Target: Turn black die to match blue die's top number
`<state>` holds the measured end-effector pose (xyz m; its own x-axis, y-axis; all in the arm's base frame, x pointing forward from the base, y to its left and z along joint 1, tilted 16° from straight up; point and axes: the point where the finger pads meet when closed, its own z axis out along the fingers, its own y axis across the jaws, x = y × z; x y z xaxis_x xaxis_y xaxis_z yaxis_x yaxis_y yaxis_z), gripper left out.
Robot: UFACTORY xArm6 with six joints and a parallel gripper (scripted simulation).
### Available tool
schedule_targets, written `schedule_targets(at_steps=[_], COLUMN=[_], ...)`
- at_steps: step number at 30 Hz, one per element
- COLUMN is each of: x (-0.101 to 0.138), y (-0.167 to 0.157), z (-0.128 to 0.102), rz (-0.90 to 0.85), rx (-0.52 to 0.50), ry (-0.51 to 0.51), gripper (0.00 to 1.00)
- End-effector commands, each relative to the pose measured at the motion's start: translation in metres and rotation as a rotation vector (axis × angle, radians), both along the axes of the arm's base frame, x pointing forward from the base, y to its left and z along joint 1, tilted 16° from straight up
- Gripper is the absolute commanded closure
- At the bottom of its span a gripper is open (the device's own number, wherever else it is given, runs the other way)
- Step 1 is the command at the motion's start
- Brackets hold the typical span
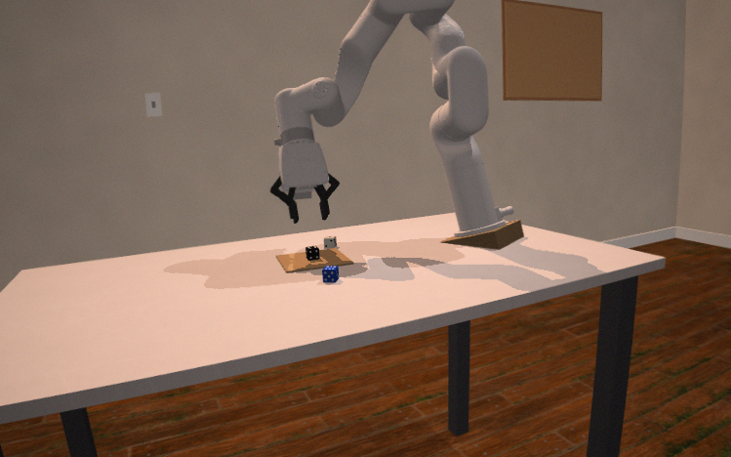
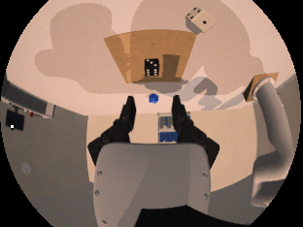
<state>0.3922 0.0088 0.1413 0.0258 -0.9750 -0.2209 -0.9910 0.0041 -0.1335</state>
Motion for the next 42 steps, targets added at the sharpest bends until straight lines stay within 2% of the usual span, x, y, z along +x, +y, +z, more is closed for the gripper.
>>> schedule_targets(at_steps=[1, 6, 15, 25, 33, 34, 42], x=[0.001, 0.003, 0.002, 0.001, 0.003, 0.003, 0.003], y=[0.001, 0.003, 0.006, 0.009, 0.012, 0.012, 0.012], z=[0.001, 0.003, 0.003, 0.002, 0.003, 0.003, 0.003], rz=[-0.017, -0.028, -0.030, -0.058, -0.065, -0.065, -0.065], rx=[-0.117, -0.190, -0.206, -0.411, -0.451, -0.451, -0.451], ry=[0.003, -0.013, -0.009, -0.002, -0.012, -0.012, -0.012], gripper=[0.37, 0.37, 0.37, 0.37, 0.37, 0.00, 0.00])
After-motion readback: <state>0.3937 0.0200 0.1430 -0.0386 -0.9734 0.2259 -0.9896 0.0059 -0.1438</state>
